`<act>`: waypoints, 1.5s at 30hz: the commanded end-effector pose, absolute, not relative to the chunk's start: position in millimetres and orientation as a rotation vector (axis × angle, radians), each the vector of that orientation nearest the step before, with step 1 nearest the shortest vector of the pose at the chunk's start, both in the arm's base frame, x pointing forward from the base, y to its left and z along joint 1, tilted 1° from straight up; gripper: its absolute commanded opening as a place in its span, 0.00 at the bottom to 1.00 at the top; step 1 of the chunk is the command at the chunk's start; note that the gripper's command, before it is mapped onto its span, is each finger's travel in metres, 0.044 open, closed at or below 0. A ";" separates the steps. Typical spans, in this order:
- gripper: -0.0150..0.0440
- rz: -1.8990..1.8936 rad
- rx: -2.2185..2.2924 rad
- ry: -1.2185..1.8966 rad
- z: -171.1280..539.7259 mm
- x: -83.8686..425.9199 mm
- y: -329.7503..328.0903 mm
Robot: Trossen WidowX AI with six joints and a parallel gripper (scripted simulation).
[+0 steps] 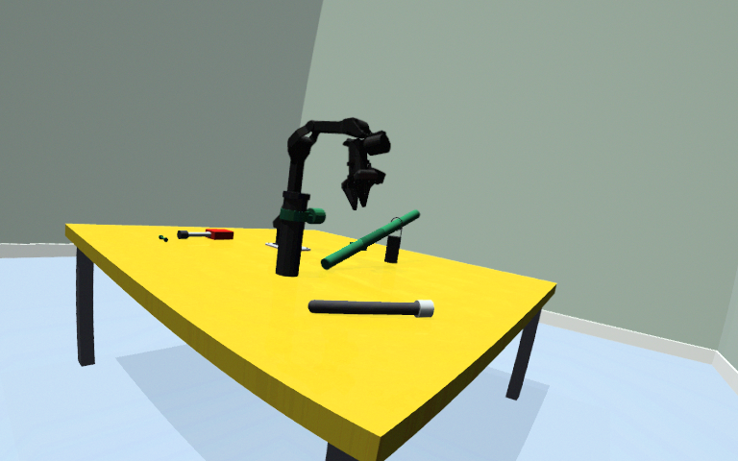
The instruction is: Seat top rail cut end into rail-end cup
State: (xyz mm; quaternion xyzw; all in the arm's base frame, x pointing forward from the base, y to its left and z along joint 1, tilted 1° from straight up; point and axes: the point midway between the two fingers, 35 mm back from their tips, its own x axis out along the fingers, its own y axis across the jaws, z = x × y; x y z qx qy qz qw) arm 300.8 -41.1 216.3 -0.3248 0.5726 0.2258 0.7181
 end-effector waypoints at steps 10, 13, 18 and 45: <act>1.00 1.106 -1.171 1.233 176.6 306.1 -27.4; 1.00 1.106 -1.171 1.233 176.6 306.1 -27.4; 1.00 1.106 -1.171 1.233 174.6 306.3 -27.5; 1.00 1.106 -1.171 1.233 114.6 309.5 -28.6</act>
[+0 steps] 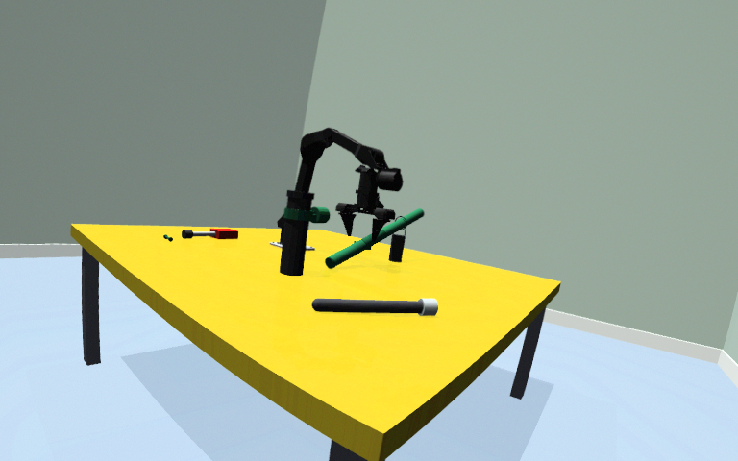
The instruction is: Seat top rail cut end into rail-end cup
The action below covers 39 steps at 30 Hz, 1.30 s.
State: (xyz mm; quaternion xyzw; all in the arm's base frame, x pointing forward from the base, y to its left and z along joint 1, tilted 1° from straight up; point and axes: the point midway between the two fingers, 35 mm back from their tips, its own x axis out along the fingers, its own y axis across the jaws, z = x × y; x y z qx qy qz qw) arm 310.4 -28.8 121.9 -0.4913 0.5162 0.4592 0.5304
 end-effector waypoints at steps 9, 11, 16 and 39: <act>1.00 1.106 -1.171 1.233 99.9 310.6 -28.8; 1.00 1.106 -1.171 1.233 96.7 310.7 -28.9; 1.00 1.106 -1.171 1.233 88.6 310.8 -29.0; 0.69 1.106 -1.171 1.233 67.0 310.1 -29.3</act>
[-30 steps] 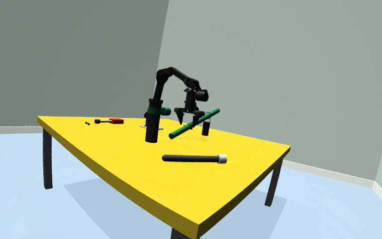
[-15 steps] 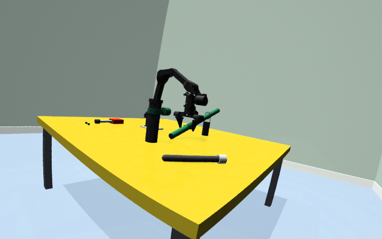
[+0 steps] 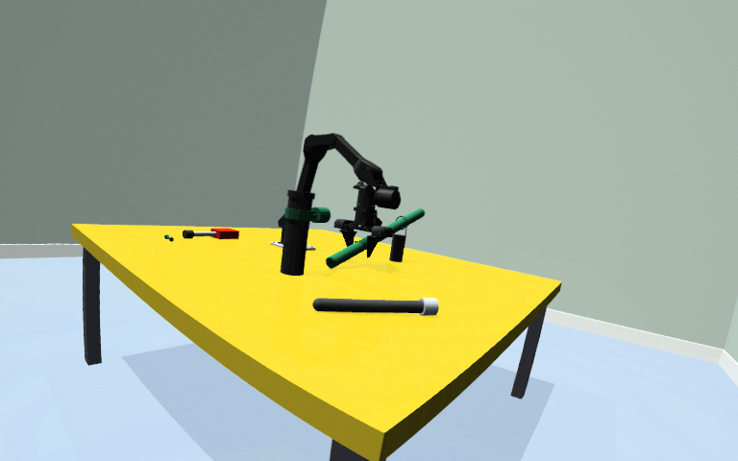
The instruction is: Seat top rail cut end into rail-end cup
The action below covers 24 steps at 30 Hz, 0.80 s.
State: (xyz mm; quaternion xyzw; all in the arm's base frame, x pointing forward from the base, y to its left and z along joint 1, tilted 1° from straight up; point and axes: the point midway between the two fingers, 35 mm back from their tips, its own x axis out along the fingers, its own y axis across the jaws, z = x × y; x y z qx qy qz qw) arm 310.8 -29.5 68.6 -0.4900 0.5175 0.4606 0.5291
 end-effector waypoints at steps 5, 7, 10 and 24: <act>0.50 1.106 -1.171 1.233 67.0 310.1 -29.3; 0.48 1.106 -1.171 1.233 67.0 310.1 -29.3; 0.44 1.106 -1.171 1.233 67.0 310.1 -29.3; 0.25 1.059 -1.233 1.320 96.0 308.5 -35.9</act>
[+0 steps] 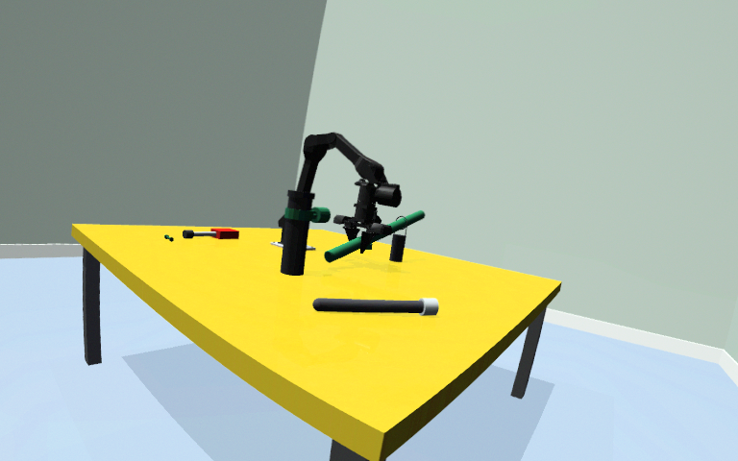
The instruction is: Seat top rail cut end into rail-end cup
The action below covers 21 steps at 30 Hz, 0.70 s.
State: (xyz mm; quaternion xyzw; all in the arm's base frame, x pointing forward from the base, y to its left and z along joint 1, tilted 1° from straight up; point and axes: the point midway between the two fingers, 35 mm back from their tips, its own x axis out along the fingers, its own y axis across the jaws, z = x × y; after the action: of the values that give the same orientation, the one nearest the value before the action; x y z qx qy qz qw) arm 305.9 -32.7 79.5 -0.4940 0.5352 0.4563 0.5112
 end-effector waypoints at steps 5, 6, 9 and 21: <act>0.25 1.006 -1.296 1.398 120.6 306.6 -42.1; 0.25 0.995 -1.309 1.413 125.8 306.1 -43.3; 0.25 0.959 -1.349 1.456 141.5 304.2 -46.9; 0.25 0.940 -1.375 1.485 151.9 302.1 -48.4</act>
State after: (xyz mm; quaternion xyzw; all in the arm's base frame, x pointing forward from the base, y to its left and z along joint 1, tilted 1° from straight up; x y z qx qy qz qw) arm 301.8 -47.0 149.5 -0.5509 0.5961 0.3827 0.4412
